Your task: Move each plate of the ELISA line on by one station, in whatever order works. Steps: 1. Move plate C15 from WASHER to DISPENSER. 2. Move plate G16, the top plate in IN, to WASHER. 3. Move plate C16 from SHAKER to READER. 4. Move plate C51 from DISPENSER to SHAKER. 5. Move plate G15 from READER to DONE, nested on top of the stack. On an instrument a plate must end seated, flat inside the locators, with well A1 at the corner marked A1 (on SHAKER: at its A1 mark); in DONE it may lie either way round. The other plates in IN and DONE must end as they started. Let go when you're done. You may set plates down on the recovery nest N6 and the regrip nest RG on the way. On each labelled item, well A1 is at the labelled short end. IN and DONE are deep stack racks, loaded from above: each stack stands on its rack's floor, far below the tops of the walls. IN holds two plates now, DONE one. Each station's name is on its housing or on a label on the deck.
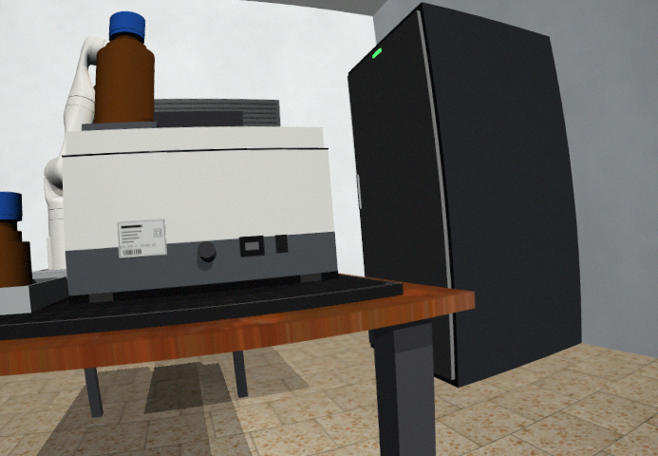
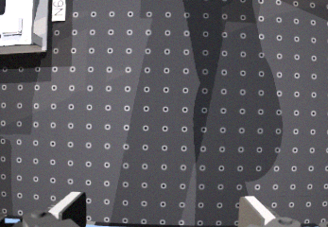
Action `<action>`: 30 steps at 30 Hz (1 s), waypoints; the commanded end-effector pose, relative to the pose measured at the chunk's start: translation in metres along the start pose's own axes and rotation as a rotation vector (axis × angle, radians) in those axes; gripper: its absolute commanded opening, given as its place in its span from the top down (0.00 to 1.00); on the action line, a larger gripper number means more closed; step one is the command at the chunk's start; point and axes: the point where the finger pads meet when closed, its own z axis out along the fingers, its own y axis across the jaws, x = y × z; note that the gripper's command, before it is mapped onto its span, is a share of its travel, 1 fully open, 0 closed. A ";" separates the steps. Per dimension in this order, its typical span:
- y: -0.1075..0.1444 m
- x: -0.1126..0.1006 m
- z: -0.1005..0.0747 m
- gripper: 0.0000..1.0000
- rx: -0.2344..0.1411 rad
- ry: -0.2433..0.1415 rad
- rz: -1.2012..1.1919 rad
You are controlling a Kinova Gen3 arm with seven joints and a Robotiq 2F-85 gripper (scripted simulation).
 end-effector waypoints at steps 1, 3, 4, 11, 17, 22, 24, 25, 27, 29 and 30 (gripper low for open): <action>-0.006 0.003 0.000 0.00 -0.001 -0.002 -0.001; -0.012 0.006 0.000 0.00 -0.001 -0.002 -0.001; -0.015 0.008 0.000 0.00 -0.001 -0.002 -0.001; -0.034 0.017 0.000 0.00 -0.001 -0.002 -0.001; -0.050 0.023 0.000 0.00 -0.001 -0.002 -0.001; -0.062 0.028 0.000 0.00 -0.001 -0.002 -0.001; -0.068 0.031 0.000 0.00 -0.001 -0.002 -0.001; -0.072 0.032 0.000 0.00 -0.001 -0.002 -0.001; -0.077 0.034 0.000 0.00 -0.001 -0.002 -0.001; -0.083 0.036 0.000 0.00 -0.001 -0.002 -0.001; -0.086 0.038 0.000 0.00 -0.001 -0.002 -0.001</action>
